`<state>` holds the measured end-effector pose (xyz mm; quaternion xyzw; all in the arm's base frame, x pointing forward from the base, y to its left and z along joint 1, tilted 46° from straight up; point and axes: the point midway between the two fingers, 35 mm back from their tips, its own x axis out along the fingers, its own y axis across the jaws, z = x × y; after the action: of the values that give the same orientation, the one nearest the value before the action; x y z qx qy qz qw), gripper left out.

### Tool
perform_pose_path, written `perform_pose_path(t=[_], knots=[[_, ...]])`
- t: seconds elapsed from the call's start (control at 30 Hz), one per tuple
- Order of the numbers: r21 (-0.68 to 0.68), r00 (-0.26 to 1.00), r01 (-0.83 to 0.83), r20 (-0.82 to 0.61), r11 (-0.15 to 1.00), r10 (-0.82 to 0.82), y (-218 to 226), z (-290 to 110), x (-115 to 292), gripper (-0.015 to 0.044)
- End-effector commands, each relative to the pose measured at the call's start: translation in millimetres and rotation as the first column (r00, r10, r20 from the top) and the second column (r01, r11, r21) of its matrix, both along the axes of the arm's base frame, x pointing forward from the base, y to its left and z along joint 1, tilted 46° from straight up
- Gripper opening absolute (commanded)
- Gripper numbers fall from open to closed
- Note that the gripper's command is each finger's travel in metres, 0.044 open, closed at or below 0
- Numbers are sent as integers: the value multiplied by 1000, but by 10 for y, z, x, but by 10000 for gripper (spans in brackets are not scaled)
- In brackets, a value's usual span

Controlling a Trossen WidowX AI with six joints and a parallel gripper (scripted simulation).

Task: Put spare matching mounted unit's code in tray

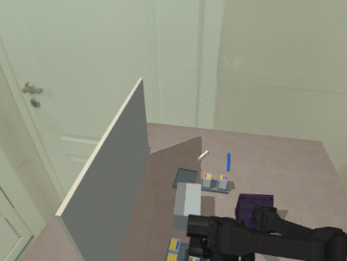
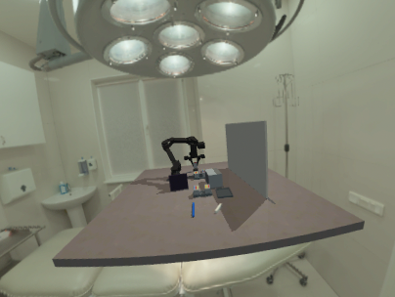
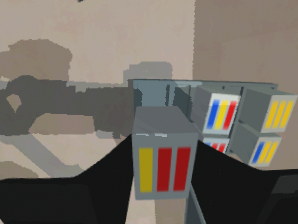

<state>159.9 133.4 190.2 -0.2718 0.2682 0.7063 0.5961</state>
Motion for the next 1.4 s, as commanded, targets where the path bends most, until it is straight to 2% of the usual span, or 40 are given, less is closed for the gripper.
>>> perform_pose_path(t=[0.0,0.17,0.43,1.37], knots=[[3,1000,0,3,1000,0,-22,73,20,0],[7,1000,0,4,1000,0,-68,213,51,0],[1,1000,13,3,1000,-13,-120,184,197,0],[-56,997,71,0,996,-71,-867,-402,1349,0]])
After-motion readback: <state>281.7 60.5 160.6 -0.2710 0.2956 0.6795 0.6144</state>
